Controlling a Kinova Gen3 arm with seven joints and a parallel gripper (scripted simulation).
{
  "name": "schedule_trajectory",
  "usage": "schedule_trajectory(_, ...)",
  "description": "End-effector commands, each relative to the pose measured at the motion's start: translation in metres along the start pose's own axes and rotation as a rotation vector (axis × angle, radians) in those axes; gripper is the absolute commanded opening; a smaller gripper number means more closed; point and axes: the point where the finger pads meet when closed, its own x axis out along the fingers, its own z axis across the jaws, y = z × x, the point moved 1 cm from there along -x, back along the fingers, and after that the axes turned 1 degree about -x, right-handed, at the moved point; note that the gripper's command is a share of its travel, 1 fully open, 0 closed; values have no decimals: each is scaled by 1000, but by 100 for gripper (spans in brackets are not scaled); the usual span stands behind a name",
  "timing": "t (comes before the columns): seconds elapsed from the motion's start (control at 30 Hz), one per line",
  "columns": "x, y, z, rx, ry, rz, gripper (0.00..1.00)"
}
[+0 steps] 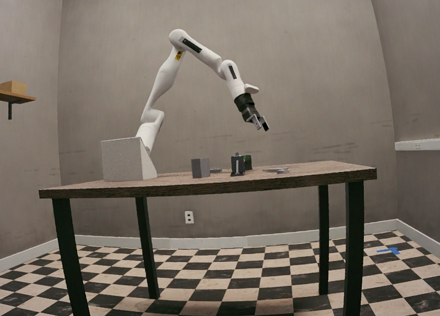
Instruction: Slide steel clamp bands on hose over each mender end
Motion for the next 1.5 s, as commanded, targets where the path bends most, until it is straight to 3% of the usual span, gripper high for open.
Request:
schedule_trajectory(0.0,0,1,0,1,0,2,100)
schedule_trajectory(0.53,0,1,0,1,0,2,100)
schedule_trajectory(0.57,0,1,0,1,0,2,0)
schedule_trajectory(0.77,2,7,13,65,-11,-19,0)
schedule_trajectory(1.03,18,26,84,397,-68,-150,0)
schedule_trajectory(1.1,18,26,84,397,-68,-150,0)
schedule_trajectory(1.23,28,26,128,611,-100,-255,0)
schedule_trajectory(1.47,37,19,171,837,-132,-385,0)
